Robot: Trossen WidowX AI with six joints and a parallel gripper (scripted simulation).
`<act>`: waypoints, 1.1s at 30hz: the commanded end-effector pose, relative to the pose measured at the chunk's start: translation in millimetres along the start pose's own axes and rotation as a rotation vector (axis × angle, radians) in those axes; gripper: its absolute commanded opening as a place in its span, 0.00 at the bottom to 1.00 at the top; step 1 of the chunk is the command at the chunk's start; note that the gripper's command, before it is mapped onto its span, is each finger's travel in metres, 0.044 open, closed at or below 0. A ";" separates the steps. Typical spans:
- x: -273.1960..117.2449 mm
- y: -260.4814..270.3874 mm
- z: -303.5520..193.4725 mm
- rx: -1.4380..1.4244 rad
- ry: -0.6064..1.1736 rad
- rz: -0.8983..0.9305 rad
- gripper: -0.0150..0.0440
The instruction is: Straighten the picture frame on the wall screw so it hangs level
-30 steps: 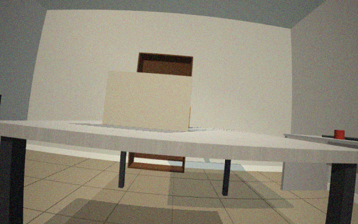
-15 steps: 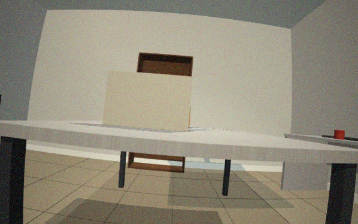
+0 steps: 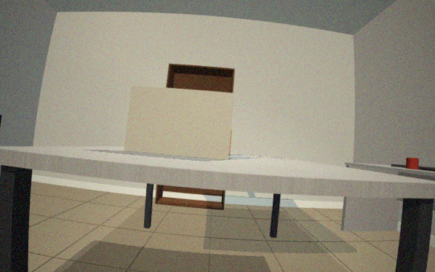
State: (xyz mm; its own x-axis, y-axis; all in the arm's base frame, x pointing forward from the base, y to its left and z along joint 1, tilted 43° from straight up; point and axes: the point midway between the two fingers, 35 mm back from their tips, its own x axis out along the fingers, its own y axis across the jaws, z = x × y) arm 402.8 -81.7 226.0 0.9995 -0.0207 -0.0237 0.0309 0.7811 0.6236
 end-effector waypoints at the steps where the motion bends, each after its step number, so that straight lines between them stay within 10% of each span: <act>1: 0.3 4.3 4.8 -0.004 -0.011 0.016 0.25; 33: -0.1 -2.9 4.4 -0.005 -0.010 0.017 0.25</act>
State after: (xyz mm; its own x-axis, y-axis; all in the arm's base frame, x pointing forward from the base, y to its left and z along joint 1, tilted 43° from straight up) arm 402.7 -86.7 227.5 0.9999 -0.0124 -0.0058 0.0134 0.7846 0.6199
